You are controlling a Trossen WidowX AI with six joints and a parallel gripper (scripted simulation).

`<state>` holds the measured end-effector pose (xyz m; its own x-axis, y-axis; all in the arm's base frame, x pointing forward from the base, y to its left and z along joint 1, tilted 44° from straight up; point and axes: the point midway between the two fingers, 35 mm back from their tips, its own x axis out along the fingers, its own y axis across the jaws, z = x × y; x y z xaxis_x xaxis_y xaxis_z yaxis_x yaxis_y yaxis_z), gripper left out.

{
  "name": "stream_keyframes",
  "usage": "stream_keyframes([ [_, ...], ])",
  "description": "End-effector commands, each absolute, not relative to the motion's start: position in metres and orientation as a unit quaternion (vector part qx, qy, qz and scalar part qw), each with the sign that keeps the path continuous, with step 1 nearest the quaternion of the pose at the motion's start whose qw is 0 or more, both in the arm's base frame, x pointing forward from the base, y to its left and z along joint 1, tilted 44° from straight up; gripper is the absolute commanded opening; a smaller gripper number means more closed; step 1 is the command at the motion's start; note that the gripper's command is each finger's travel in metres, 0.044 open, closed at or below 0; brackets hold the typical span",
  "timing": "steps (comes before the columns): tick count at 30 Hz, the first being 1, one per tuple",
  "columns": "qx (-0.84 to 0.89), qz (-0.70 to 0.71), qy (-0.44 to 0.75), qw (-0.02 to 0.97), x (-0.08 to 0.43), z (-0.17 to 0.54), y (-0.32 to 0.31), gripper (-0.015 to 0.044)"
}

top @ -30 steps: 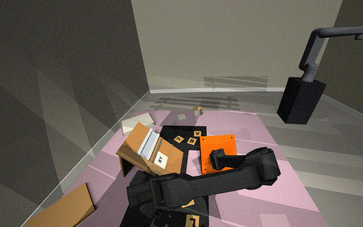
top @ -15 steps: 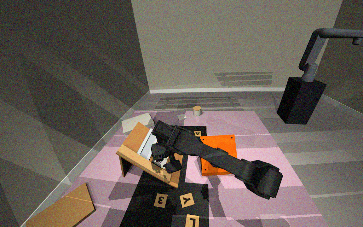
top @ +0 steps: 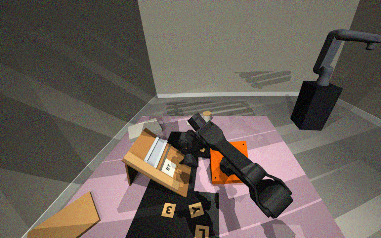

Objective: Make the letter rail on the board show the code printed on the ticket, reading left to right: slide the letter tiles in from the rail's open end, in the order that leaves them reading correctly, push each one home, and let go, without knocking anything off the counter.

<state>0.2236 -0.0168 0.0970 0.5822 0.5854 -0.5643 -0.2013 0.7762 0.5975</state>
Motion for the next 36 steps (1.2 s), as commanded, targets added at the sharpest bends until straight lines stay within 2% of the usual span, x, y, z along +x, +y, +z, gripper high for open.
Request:
stream_keyframes([
  [1,0.255,0.228,0.395,0.853,0.222,0.096,-0.016,0.0440],
  [10,0.232,0.239,0.389,0.859,0.224,0.099,-0.019,0.0440],
  [19,-0.089,0.367,0.277,0.883,0.249,0.149,-0.054,0.0440],
  [28,-0.396,0.445,0.123,0.794,0.267,0.197,-0.088,0.0440],
  [36,-0.417,0.448,0.111,0.783,0.268,0.201,-0.090,0.0440],
])
